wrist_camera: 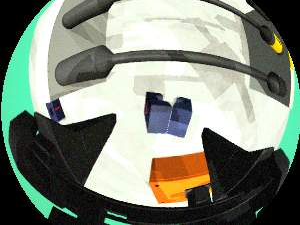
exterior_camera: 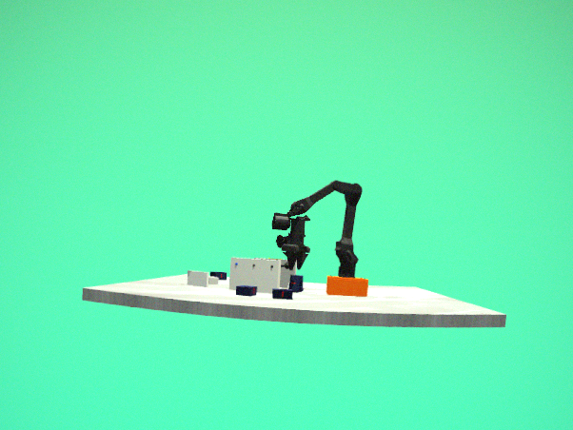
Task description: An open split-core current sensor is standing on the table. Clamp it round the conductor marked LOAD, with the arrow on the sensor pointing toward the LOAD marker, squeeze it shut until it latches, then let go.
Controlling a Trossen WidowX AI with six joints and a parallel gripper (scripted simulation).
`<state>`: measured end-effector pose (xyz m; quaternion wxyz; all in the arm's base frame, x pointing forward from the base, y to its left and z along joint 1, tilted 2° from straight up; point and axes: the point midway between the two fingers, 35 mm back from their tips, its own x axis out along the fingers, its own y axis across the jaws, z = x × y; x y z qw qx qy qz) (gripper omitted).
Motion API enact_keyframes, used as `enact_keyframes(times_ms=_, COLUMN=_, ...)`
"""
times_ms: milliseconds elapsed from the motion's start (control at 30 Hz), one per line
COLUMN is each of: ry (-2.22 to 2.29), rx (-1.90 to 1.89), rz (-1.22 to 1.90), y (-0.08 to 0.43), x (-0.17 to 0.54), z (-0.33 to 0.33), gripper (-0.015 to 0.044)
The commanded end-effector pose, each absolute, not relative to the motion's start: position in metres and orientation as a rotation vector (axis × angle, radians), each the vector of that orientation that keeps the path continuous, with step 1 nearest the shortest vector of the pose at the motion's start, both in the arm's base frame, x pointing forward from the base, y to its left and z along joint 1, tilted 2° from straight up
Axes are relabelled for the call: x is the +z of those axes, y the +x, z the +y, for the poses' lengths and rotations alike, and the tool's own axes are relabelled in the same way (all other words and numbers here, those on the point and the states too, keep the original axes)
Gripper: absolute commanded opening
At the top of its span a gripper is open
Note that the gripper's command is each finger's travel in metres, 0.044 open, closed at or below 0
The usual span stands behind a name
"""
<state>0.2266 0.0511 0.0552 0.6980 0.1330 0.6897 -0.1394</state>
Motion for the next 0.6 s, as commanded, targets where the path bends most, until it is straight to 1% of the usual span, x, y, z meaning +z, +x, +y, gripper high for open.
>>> enact_keyframes(times_ms=0, ry=0.297, rx=-0.316, rz=1.547, y=0.226, x=0.047, z=0.051, gripper=0.0440)
enact_keyframes(times_ms=533, ry=0.297, rx=-0.316, rz=1.547, y=0.223, x=0.024, z=0.050, gripper=0.0440)
enact_keyframes(times_ms=567, ry=0.297, rx=-0.312, rz=1.539, y=0.225, x=0.028, z=0.050, gripper=0.0414)
